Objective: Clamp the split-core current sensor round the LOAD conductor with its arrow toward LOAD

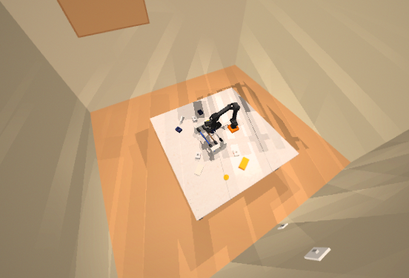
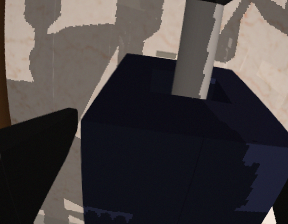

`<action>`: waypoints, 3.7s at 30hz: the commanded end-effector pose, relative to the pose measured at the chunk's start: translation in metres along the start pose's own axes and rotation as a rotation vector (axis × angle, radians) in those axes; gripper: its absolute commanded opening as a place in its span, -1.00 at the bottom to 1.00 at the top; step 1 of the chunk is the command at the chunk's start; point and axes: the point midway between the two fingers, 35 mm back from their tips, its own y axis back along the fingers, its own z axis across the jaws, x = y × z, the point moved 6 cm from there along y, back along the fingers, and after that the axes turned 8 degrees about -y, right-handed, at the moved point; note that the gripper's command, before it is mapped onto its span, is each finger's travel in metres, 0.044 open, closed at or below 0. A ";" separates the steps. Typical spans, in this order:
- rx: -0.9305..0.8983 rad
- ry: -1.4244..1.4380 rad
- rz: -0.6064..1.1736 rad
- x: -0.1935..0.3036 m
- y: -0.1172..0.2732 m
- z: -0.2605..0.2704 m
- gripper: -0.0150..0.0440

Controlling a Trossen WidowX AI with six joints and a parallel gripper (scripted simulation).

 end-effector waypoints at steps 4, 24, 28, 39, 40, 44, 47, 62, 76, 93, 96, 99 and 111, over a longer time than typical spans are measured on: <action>0.000 0.000 0.000 0.000 0.000 0.000 1.00; -0.014 0.003 0.000 0.003 0.104 -0.002 1.00; -0.014 0.003 0.000 0.003 0.104 -0.002 1.00; -0.014 0.003 0.000 0.003 0.104 -0.002 1.00; -0.014 0.003 0.000 0.003 0.104 -0.002 1.00; -0.014 0.003 0.000 0.003 0.104 -0.002 1.00; -0.014 0.003 0.000 0.003 0.104 -0.002 1.00; -0.014 0.045 0.020 -0.002 0.102 -0.004 1.00; -0.382 0.863 0.284 -0.072 0.077 -0.062 1.00; -0.922 1.417 -0.113 -0.105 0.063 -0.117 1.00; -0.971 1.501 -0.232 -0.108 0.062 -0.124 1.00; -1.005 1.583 -0.365 -0.110 0.060 -0.131 1.00; -1.018 1.673 -0.497 -0.112 0.059 -0.137 1.00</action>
